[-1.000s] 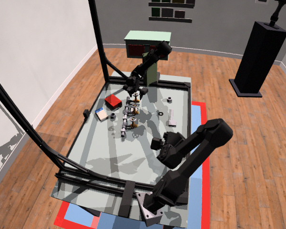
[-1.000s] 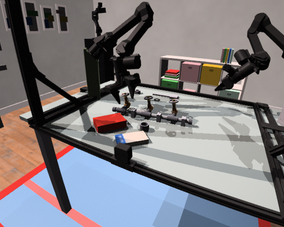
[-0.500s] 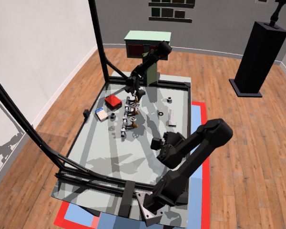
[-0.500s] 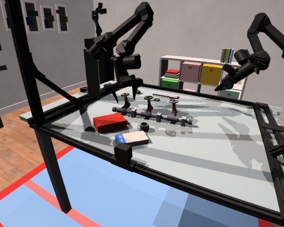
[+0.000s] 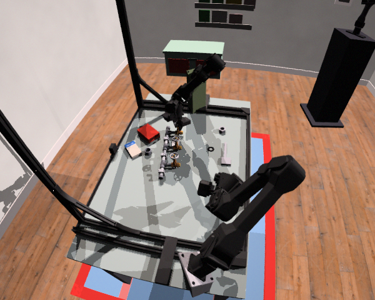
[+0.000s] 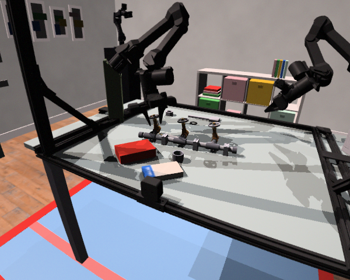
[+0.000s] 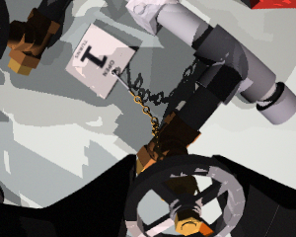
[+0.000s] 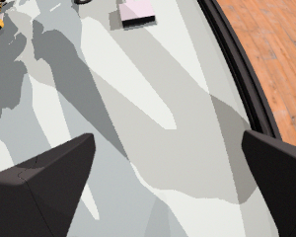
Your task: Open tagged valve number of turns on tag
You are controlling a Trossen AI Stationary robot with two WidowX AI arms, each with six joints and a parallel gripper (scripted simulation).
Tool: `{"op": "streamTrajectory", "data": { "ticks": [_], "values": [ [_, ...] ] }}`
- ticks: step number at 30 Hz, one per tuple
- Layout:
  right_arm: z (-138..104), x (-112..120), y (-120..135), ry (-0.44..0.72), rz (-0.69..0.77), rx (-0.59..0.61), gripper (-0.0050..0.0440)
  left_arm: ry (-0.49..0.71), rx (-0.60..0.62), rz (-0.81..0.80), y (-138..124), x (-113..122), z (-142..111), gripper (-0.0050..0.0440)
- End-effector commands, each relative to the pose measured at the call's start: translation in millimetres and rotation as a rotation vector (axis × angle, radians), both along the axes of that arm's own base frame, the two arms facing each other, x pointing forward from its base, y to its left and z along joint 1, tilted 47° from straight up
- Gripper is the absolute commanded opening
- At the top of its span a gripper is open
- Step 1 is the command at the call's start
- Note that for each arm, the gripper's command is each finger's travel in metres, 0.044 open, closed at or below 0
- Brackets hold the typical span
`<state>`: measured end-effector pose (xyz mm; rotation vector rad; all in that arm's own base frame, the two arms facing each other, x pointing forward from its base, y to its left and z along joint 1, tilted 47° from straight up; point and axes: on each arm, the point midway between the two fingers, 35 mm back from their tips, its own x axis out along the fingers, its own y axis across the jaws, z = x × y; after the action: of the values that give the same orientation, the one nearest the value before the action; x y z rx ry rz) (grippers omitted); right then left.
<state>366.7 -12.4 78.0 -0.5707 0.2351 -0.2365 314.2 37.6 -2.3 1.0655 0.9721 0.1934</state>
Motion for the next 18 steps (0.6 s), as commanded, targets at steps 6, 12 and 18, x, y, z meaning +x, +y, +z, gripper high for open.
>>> {"op": "streamTrajectory", "data": {
  "ticks": [6, 12, 18],
  "values": [
    [0.0, 0.0, 0.0, 0.0, 0.0, 0.0, 0.04, -0.001, 0.001, 0.002, 0.1, -0.2, 0.3, 0.0027],
    [0.0, 0.0, 0.0, 0.0, 0.0, 0.0, 0.04, -0.001, 0.001, 0.002, 0.1, -0.2, 0.3, 0.0],
    [0.0, 0.0, 0.0, 0.0, 0.0, 0.0, 0.04, -0.085, -0.088, 0.085, 0.0, 0.0, 0.0, 0.0]
  ]
}}
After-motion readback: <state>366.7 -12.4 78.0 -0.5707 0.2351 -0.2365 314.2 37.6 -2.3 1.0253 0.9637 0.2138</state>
